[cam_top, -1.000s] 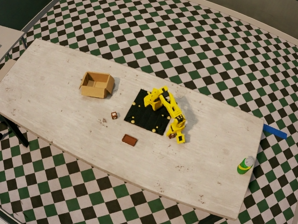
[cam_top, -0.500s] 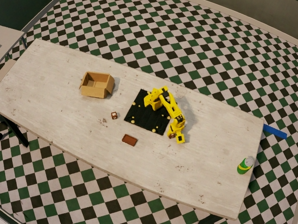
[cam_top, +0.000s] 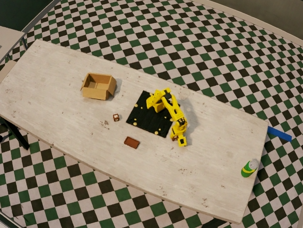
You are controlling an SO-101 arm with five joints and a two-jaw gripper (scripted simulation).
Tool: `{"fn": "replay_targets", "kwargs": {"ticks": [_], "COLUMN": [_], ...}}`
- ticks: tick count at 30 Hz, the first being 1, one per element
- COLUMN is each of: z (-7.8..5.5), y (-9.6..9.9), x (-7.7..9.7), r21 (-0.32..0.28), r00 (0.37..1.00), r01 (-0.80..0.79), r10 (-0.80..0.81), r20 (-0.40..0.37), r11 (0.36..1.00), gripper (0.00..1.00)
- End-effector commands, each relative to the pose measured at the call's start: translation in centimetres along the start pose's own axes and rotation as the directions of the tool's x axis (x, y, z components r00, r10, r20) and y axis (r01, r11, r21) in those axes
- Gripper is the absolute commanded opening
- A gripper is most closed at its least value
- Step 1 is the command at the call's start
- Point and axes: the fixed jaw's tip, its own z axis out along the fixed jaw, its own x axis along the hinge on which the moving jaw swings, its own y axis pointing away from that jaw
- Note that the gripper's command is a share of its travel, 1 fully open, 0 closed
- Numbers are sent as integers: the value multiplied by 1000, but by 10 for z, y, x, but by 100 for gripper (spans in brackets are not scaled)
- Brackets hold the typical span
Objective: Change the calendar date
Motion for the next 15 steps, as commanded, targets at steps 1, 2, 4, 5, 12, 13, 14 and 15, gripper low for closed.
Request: {"fn": "replay_targets", "kwargs": {"ticks": [1,2,4,5,12,13,14,15], "z": [1,1,1,1,1,1,1,1], "y": [-3,-3,-3,-3,-3,-3,-3,-3], "x": [1,1,1,1,1,1,1,1], "r21": [0,0,0,0,0,0,0,0], "r00": [1000,1000,1000,1000,1000,1000,1000,1000], "r01": [0,0,0,0,0,0,0,0], "r10": [0,0,0,0,0,0,0,0], "r20": [-4,-4,-4,-4,-4,-4,-4,-4], "r11": [1000,1000,1000,1000,1000,1000,1000,1000], "gripper": [21,20,20,20,20,20,20,20]}}
